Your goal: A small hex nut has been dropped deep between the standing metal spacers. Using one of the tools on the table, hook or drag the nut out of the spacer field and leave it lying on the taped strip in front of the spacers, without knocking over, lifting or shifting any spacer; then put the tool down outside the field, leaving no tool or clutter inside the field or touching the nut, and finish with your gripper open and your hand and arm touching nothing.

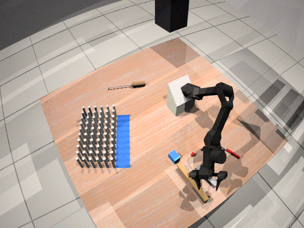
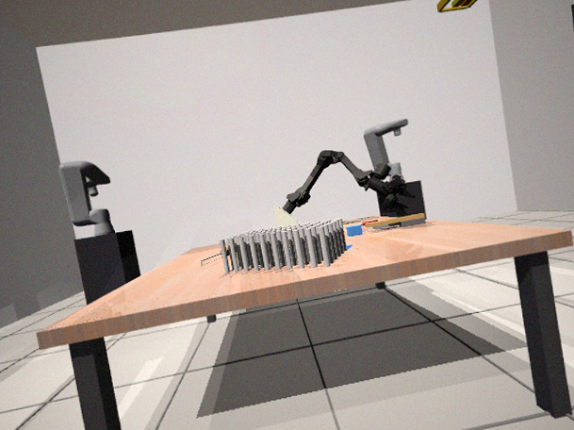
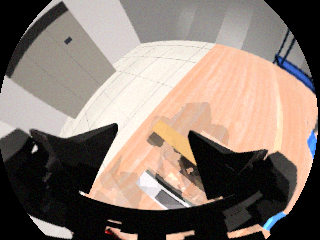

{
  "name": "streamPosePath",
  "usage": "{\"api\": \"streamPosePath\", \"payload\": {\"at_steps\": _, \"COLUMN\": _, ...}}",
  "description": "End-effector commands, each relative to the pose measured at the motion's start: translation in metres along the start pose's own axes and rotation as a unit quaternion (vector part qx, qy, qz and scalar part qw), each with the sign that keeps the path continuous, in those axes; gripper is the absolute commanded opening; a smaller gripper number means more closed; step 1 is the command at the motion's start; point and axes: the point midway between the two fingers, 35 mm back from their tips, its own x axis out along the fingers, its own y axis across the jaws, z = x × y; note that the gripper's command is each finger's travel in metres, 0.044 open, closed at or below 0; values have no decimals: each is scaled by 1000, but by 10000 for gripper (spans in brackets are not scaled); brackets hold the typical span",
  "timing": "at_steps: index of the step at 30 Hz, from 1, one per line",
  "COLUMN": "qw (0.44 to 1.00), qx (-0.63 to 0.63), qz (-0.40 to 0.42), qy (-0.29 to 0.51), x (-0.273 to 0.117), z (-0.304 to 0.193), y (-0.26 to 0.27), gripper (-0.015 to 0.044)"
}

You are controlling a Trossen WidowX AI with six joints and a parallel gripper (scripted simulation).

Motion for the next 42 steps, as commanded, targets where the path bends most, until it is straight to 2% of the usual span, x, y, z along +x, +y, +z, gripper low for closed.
{"api": "streamPosePath", "payload": {"at_steps": 1, "qw": 998, "qx": -33, "qz": -55, "qy": -17, "x": -7, "z": 14, "y": -66, "gripper": 440}}
{"api": "streamPosePath", "payload": {"at_steps": 6, "qw": 989, "qx": -69, "qz": -125, "qy": -43, "x": -31, "z": 33, "y": -149, "gripper": 440}}
{"api": "streamPosePath", "payload": {"at_steps": 11, "qw": 973, "qx": -100, "qz": -199, "qy": -65, "x": -73, "z": 49, "y": -230, "gripper": 440}}
{"api": "streamPosePath", "payload": {"at_steps": 23, "qw": 909, "qx": -145, "qz": -379, "qy": -100, "x": -229, "z": 55, "y": -378, "gripper": 440}}
{"api": "streamPosePath", "payload": {"at_steps": 30, "qw": 860, "qx": -149, "qz": -477, "qy": -108, "x": -334, "z": 30, "y": -423, "gripper": 440}}
{"api": "streamPosePath", "payload": {"at_steps": 32, "qw": 850, "qx": -148, "qz": -493, "qy": -109, "x": -352, "z": 23, "y": -427, "gripper": 440}}
{"api": "streamPosePath", "payload": {"at_steps": 42, "qw": 849, "qx": -148, "qz": -495, "qy": -109, "x": -354, "z": 23, "y": -427, "gripper": 440}}
